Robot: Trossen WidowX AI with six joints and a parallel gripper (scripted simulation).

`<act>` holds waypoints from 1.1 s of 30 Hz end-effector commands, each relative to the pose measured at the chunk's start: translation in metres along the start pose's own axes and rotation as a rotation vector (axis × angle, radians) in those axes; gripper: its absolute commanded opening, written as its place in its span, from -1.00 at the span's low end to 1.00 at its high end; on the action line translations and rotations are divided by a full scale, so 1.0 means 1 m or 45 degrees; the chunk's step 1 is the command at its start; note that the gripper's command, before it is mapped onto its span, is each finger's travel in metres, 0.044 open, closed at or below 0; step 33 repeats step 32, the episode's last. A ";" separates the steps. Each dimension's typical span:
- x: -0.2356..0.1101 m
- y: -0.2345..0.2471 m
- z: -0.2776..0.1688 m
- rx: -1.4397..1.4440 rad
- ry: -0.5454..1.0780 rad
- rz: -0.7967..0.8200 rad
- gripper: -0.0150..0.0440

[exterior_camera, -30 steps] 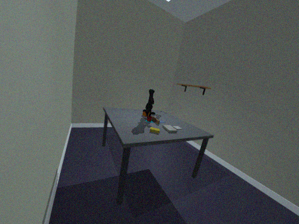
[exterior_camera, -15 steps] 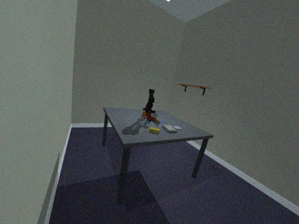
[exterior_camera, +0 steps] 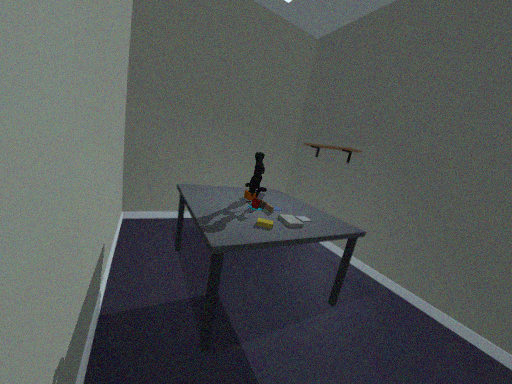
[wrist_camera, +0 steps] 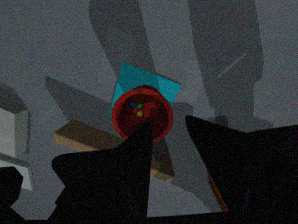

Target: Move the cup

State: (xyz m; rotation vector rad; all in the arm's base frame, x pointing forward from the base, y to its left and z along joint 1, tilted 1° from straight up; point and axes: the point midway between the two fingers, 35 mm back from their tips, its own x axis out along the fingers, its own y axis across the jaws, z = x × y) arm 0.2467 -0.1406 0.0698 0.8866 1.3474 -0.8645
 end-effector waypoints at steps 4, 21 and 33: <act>0.001 0.000 0.000 0.000 0.001 -0.001 0.65; -0.052 0.001 0.002 -0.004 0.000 0.004 1.00; -0.060 0.000 0.003 0.000 -0.004 0.002 1.00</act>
